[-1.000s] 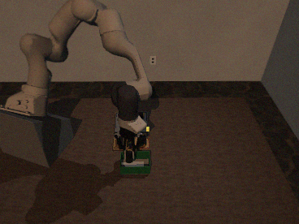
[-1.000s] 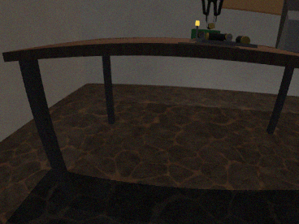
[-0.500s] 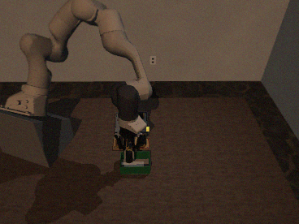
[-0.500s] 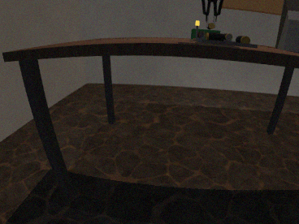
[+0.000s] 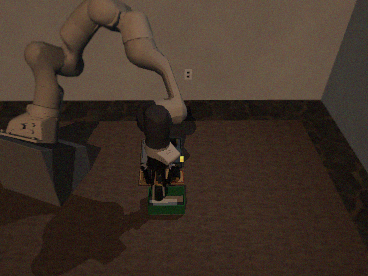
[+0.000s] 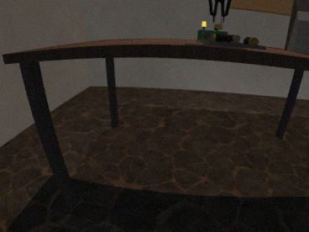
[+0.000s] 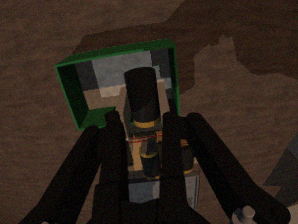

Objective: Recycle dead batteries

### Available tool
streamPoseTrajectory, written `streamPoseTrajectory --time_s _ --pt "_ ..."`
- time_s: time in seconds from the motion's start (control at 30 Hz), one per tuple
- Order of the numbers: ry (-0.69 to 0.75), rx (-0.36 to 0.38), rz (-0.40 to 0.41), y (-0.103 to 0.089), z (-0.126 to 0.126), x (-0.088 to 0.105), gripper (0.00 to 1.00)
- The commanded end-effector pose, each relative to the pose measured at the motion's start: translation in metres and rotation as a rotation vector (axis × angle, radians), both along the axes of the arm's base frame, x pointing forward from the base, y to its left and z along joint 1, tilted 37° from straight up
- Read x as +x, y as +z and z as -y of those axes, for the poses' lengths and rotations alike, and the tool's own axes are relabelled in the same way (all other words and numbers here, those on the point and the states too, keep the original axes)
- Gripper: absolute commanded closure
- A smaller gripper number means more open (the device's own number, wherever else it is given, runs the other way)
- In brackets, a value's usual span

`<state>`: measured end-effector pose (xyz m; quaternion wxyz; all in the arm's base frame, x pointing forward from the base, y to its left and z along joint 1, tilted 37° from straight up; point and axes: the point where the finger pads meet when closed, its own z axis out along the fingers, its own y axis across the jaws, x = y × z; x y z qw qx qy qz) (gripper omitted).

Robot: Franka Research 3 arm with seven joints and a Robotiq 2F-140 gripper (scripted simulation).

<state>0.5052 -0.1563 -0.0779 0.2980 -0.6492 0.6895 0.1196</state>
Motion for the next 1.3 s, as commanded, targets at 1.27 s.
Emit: streamPoseTrajectory --time_s 1.27 --pt "-0.003 -0.004 0.002 -0.0048 -0.0005 0.0009 0.84"
